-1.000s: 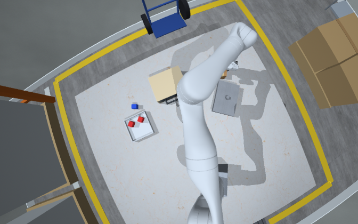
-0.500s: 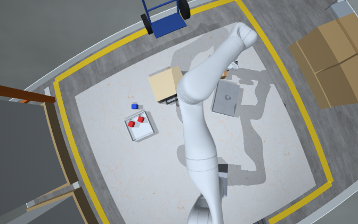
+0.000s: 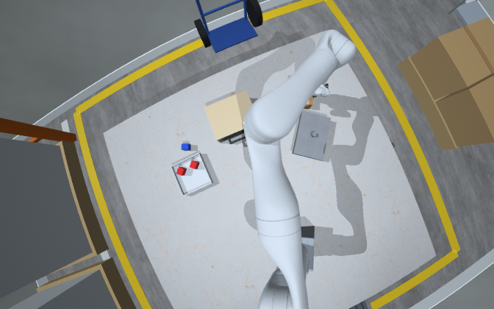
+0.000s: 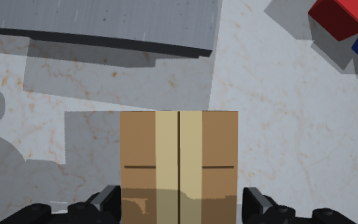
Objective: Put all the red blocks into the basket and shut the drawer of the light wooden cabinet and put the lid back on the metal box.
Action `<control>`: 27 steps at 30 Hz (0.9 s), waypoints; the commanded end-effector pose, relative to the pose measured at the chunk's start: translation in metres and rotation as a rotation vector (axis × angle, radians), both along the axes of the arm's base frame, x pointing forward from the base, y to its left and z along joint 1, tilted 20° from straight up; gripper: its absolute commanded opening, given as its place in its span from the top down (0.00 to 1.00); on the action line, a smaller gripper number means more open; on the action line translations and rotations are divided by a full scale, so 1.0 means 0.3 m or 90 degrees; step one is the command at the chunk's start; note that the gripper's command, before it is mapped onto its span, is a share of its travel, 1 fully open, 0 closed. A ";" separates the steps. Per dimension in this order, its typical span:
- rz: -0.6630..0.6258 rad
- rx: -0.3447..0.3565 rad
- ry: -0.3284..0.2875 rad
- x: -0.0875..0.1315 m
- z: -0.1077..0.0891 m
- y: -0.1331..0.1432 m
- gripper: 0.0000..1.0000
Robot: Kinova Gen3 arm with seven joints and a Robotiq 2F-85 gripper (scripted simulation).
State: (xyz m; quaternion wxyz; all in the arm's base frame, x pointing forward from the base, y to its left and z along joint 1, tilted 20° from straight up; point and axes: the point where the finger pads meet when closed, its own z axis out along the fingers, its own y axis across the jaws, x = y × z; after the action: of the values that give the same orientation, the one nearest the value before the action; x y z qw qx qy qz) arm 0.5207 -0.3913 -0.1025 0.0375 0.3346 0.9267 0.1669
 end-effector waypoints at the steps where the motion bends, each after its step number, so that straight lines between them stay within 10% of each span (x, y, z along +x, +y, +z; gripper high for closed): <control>1: 0.000 -0.001 -0.001 -0.001 0.016 -0.007 0.17; 27: 0.000 -0.001 -0.001 -0.054 0.290 -0.089 0.17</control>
State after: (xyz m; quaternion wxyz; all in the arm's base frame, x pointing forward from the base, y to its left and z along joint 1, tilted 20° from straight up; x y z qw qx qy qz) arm 0.5055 -0.4151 -0.0240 0.0376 0.3346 0.9267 0.1668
